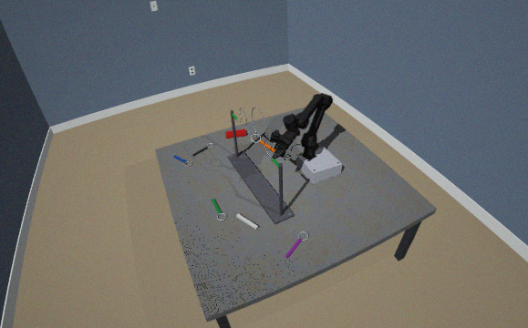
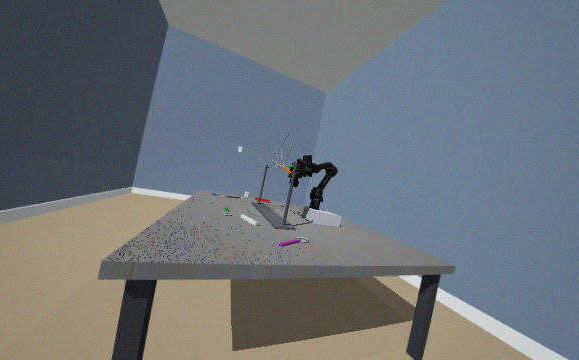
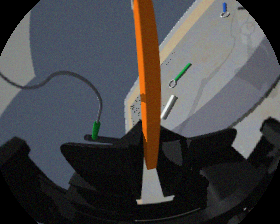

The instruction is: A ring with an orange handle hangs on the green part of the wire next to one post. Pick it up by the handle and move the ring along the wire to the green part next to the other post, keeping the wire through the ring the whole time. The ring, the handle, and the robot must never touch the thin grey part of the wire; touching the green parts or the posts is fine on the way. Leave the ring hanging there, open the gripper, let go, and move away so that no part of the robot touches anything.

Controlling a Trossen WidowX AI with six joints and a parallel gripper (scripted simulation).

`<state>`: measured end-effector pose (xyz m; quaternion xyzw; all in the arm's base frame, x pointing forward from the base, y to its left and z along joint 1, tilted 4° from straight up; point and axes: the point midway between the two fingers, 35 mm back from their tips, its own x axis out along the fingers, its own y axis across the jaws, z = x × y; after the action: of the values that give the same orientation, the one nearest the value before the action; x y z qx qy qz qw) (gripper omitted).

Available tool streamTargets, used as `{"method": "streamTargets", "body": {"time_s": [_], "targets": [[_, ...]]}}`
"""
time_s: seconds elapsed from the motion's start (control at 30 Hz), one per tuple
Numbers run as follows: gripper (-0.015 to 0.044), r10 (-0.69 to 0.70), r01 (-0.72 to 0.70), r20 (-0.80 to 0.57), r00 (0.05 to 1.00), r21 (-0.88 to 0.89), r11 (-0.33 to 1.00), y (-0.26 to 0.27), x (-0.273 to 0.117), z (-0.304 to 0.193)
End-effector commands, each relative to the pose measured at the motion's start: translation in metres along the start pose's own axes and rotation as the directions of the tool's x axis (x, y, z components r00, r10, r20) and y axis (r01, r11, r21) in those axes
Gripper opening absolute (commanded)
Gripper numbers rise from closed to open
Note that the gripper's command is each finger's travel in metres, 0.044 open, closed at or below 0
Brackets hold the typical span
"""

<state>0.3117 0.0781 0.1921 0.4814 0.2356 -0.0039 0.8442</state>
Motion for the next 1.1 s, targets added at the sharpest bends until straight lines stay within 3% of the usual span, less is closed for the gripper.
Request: {"method": "streamTargets", "body": {"time_s": [0.0, 1.07], "targets": [[-0.015, 0.059, -0.059, -0.006, 0.998, 0.087, 0.994, 0.018, -0.004, 0.002], [-0.015, 0.346, -0.303, 0.033, 0.938, 0.565, 0.767, 0.097, -0.032, 0.032]]}}
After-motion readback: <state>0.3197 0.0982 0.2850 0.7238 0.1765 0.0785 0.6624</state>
